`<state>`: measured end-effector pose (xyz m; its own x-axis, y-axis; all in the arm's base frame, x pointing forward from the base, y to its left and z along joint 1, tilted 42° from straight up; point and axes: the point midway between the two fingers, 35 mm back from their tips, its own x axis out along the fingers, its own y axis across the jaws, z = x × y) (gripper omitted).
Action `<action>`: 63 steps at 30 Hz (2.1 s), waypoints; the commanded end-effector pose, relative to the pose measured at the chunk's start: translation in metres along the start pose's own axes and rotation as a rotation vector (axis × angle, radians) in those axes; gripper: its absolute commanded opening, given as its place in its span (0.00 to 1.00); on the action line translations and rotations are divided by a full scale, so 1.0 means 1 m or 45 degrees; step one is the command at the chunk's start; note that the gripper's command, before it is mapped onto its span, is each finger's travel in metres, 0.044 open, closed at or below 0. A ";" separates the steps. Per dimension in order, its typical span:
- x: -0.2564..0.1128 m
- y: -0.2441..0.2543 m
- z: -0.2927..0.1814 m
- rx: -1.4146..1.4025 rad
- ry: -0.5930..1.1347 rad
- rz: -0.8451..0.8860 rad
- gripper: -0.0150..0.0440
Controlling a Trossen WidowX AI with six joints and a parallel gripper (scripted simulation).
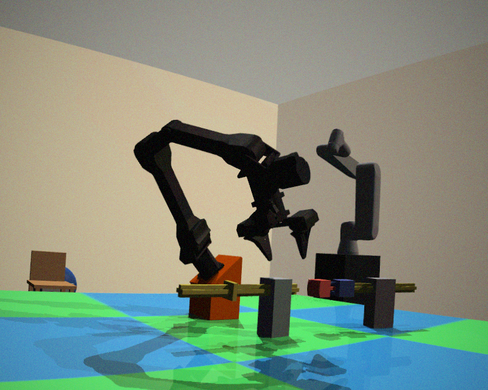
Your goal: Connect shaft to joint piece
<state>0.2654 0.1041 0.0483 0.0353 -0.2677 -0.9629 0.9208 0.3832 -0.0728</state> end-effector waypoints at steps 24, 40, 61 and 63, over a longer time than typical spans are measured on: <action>-0.054 -0.014 0.111 -1.056 -0.319 -0.191 1.00; -0.091 -0.042 0.172 -1.670 -0.383 -0.493 1.00; -0.074 -0.044 0.184 -1.113 -0.451 -0.412 1.00; -0.072 -0.044 0.185 -1.027 -0.460 -0.397 1.00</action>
<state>0.2939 -0.0539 0.1715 0.0790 -0.6639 -0.7436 0.2774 0.7311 -0.6233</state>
